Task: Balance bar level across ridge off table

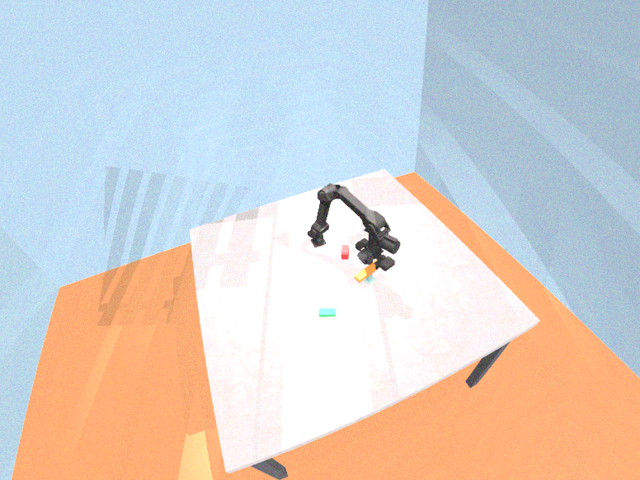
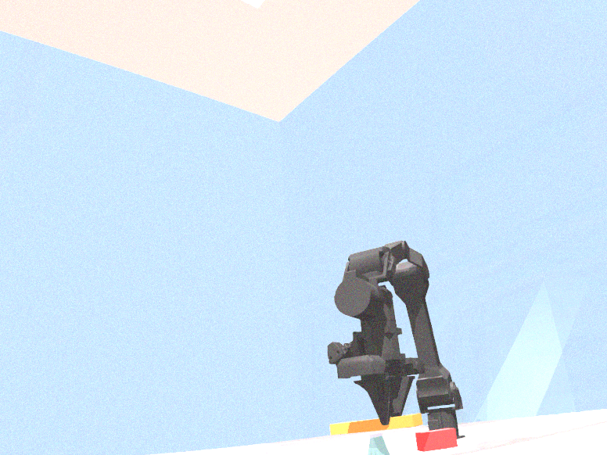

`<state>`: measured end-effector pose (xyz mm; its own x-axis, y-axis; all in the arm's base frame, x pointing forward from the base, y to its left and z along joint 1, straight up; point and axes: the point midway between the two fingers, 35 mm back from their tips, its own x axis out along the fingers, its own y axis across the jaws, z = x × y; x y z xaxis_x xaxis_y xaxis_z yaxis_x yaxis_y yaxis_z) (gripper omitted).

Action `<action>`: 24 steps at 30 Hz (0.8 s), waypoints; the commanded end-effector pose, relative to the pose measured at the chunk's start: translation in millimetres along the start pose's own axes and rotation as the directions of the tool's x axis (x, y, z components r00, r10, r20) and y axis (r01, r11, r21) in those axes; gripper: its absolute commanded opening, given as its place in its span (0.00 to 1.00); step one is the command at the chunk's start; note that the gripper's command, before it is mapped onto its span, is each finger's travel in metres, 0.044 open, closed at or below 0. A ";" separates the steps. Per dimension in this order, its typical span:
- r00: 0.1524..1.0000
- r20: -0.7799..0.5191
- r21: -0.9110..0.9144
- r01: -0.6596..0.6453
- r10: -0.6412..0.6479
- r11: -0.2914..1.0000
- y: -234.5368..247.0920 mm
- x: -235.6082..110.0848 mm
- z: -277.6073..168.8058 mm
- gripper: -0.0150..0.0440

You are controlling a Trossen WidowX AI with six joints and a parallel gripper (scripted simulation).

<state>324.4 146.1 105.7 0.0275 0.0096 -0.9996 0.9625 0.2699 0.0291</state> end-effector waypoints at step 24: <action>1.000 -0.003 0.001 -0.002 0.002 1.000 0.3 2.2 -0.3 0.25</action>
<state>324.5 146.0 103.8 0.0278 0.0097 -0.9996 0.9625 0.2697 0.0294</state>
